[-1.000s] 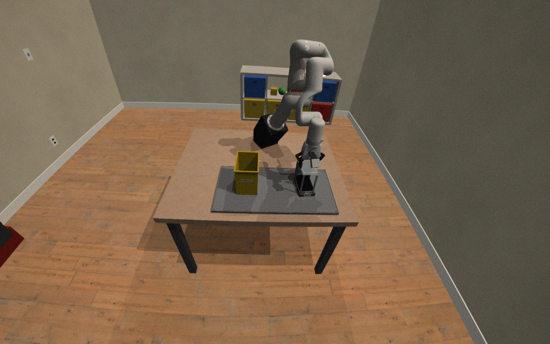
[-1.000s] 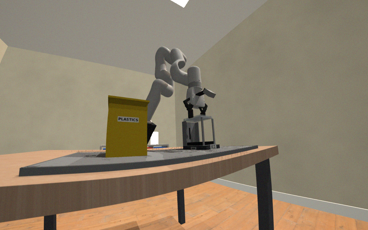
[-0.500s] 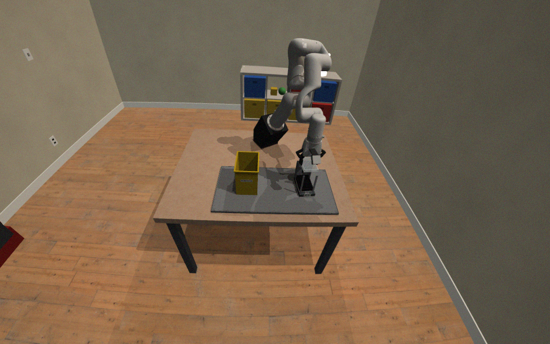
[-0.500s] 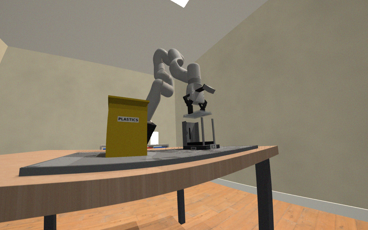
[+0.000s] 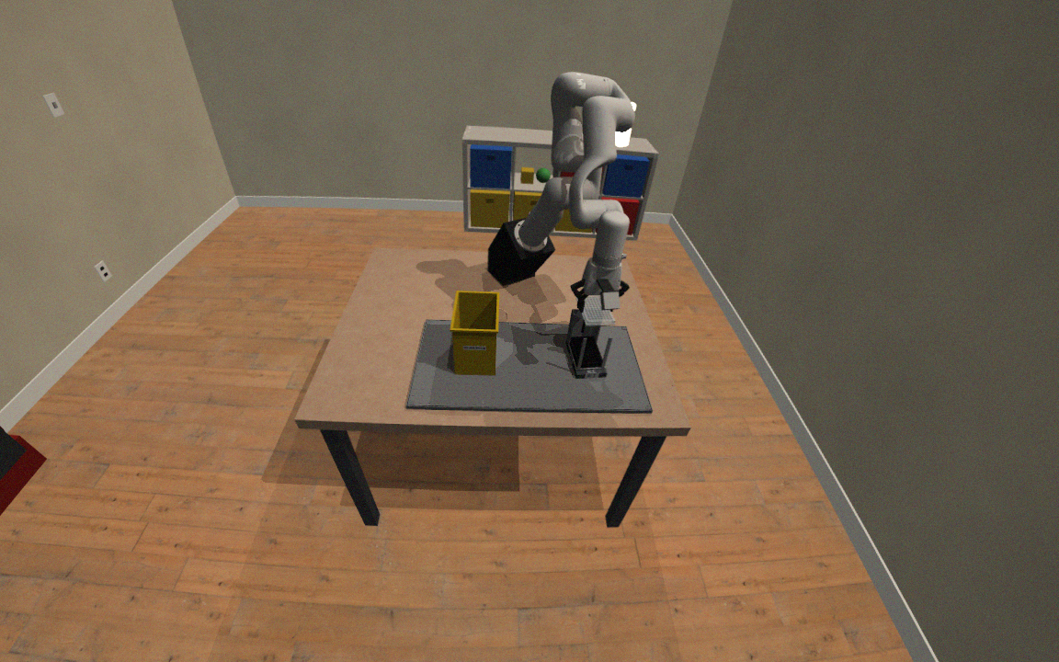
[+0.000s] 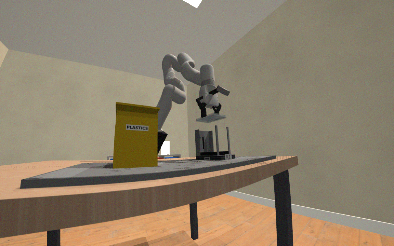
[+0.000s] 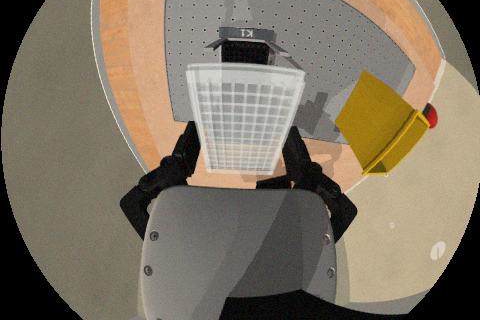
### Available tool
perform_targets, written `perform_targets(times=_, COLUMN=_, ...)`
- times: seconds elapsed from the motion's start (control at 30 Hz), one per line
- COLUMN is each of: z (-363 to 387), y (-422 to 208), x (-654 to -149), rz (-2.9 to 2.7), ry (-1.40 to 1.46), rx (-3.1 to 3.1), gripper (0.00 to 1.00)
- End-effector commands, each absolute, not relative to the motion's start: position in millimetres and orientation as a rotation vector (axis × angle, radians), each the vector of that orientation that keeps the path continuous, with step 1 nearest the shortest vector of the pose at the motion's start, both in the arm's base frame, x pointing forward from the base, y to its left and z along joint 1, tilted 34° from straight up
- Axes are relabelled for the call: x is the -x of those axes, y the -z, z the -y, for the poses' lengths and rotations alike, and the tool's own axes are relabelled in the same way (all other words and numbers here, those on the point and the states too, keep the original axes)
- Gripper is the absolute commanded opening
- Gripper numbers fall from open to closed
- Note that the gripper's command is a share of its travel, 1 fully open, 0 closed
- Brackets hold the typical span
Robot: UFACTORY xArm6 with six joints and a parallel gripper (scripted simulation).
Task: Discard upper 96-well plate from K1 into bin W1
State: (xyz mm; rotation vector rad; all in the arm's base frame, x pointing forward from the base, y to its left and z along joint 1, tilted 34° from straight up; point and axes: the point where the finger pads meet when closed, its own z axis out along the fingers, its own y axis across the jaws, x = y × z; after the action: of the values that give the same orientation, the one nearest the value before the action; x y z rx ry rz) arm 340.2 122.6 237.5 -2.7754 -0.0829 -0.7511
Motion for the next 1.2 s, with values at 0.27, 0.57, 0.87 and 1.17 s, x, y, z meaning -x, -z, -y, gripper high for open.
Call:
perform_targets(times=0.27, z=-119, y=-252, x=-333, rz=0.083, ry=0.755, rx=2.774, gripper=0.0)
perform_targets(times=0.57, z=-115, y=-264, x=-326, rz=0.083, ry=0.755, rx=2.773, gripper=0.0)
perform_targets(times=0.87, z=-112, y=-274, x=-320, rz=0.083, ry=0.755, rx=2.773, gripper=0.0)
perform_targets(times=1.17, z=-109, y=-281, x=-316, rz=0.083, ry=0.755, rx=2.773, gripper=0.0)
